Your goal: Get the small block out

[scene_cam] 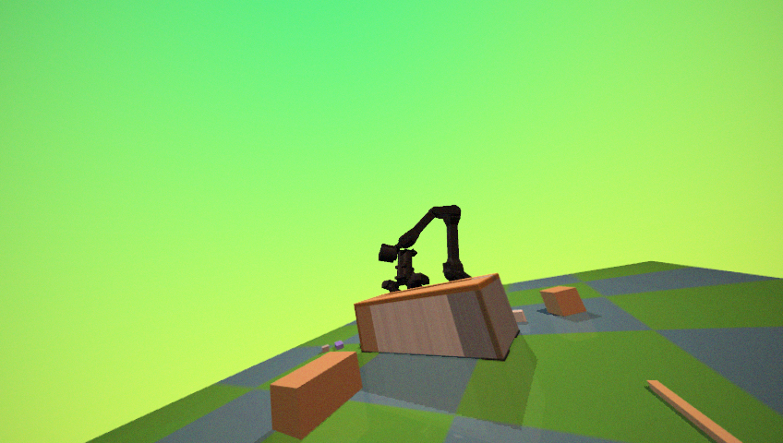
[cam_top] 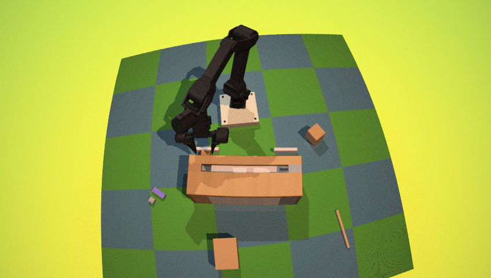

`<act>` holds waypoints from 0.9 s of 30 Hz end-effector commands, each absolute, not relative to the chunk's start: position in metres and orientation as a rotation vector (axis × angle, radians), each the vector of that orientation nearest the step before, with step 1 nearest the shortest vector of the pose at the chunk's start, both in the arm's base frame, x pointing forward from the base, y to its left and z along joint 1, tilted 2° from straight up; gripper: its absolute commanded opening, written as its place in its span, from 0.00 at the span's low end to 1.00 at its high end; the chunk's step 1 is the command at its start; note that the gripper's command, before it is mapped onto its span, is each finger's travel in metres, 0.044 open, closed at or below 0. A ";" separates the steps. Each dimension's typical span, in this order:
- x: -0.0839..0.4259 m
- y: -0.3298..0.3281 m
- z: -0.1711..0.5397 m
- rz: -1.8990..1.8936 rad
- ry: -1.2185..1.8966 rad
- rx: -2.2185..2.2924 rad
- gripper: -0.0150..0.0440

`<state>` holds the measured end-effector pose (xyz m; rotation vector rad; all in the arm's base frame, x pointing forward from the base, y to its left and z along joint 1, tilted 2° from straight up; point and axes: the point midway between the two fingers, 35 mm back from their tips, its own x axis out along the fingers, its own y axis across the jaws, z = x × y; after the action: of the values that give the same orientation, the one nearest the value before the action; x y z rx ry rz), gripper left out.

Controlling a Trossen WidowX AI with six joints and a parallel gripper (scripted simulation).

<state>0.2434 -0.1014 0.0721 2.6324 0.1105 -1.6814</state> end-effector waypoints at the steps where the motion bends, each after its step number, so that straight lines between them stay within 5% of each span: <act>1: 0.243 -0.101 0.065 -1.692 0.106 2.631 0.74; 27: 0.244 -0.103 0.023 -1.692 0.106 2.631 0.74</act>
<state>0.2459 -0.1035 0.0298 2.6346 0.1060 -1.6761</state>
